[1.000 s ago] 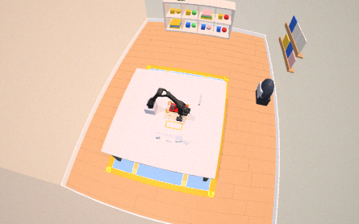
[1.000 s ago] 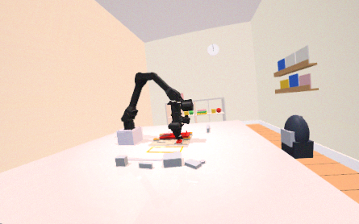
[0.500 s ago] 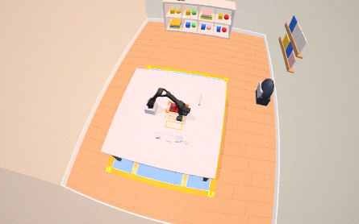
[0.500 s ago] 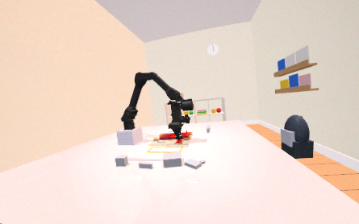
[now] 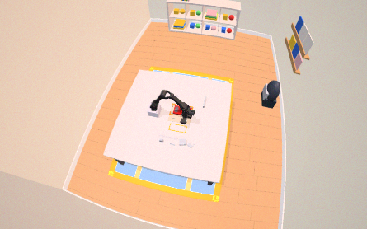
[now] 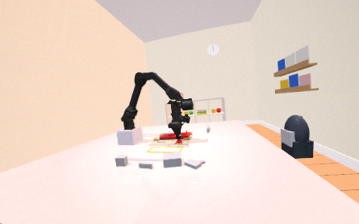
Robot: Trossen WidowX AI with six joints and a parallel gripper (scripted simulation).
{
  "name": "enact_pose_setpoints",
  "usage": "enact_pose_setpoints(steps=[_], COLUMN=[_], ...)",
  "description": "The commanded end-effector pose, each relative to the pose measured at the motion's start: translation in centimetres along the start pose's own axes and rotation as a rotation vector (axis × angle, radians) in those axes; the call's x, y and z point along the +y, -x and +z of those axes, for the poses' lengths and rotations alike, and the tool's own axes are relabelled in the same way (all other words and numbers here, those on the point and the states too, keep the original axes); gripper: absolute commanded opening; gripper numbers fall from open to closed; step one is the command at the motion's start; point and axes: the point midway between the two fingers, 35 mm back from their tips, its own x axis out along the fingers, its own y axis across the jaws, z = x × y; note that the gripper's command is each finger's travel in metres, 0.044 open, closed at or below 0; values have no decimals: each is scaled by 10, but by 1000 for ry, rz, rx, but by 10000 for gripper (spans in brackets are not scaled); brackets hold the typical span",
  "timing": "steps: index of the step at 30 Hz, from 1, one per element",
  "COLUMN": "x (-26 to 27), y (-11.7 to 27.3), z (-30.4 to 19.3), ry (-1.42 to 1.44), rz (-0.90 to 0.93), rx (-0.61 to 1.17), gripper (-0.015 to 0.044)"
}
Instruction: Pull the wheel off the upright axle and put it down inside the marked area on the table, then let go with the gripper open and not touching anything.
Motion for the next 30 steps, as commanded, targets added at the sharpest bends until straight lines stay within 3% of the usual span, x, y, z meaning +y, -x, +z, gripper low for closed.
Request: enact_pose_setpoints(steps=[1,30], x=[0,0], y=[2,12], z=[0,0], ry=[1,2], rz=[0,-2], rx=[1,-1], gripper=[0,0])
